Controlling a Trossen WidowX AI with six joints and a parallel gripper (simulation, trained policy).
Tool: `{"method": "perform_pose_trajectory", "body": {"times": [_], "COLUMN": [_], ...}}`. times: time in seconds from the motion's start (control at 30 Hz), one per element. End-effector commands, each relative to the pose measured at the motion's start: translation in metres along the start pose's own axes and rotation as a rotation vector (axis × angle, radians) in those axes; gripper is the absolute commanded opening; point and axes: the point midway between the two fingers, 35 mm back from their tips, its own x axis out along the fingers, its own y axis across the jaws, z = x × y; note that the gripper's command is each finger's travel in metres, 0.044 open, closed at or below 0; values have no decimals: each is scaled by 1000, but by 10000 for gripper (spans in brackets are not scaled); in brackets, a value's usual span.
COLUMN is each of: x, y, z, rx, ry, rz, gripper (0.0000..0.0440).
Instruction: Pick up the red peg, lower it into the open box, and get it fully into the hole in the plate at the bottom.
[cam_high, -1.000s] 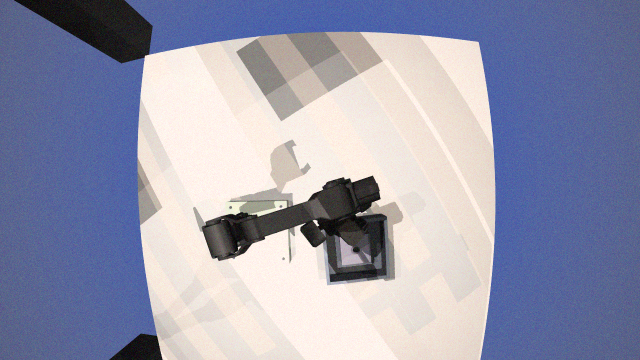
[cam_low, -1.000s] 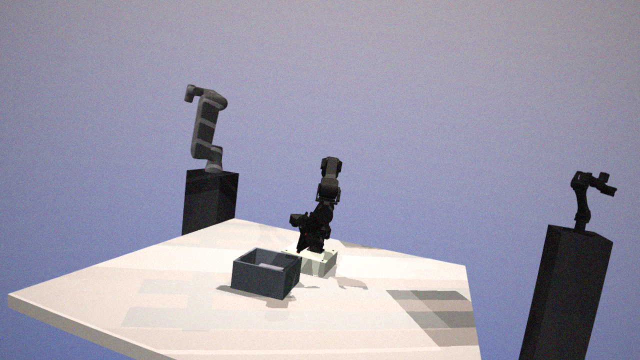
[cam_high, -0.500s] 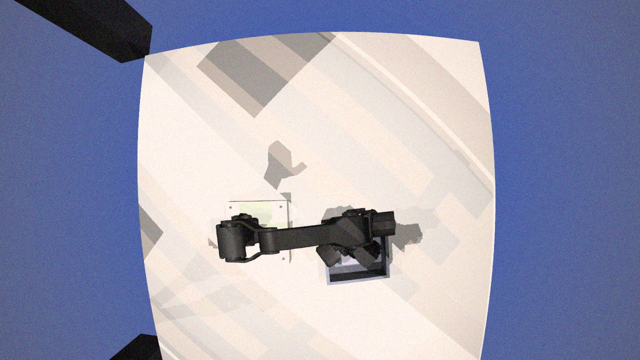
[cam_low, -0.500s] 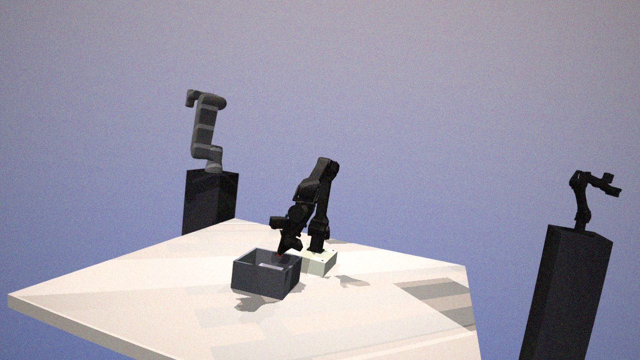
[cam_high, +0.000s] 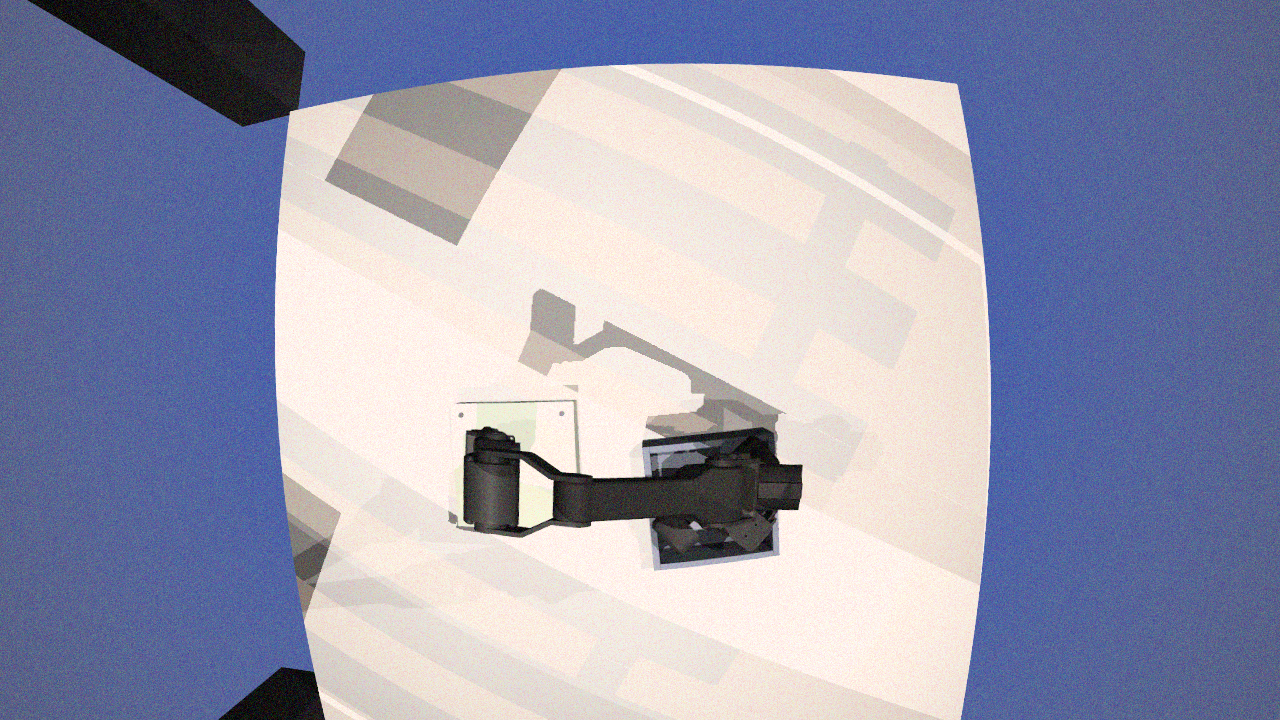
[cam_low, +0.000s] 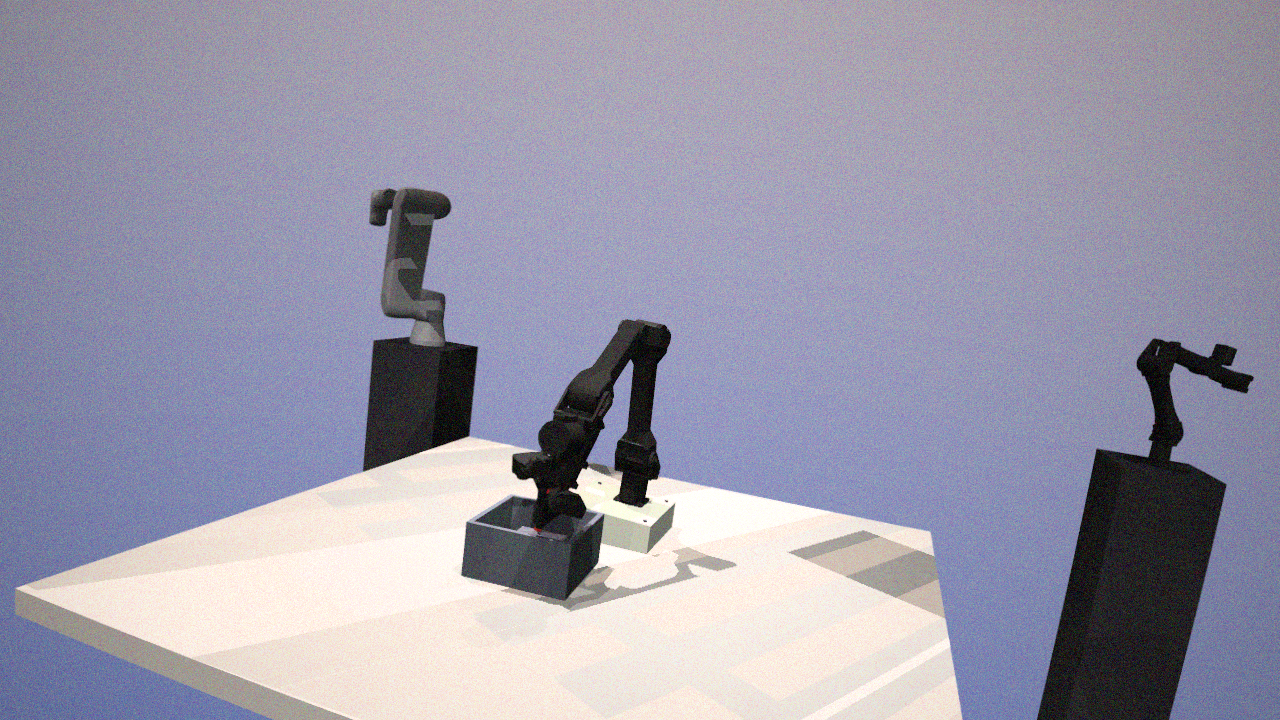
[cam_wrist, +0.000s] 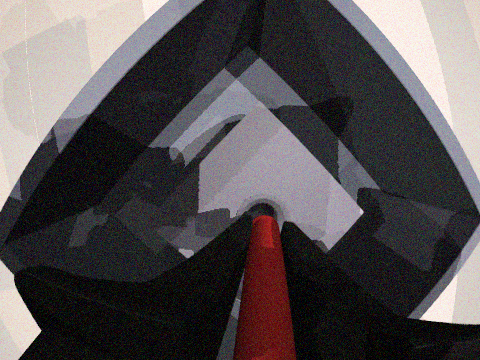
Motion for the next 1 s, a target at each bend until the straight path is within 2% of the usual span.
{"method": "perform_pose_trajectory", "body": {"times": [0.0, 0.13, 0.23, 0.6, 0.97], "x": [12, 21, 21, 7, -18], "y": [0, 1, 2, 29, 71], "z": [-3, -2, 6, 38, 69], "rx": [-38, -52, -83, -84, -93], "ry": [32, 60, 56, 95, 76], "rz": [6, 13, 20, 94, 234], "gripper": [59, 151, 154, 440, 440]}}
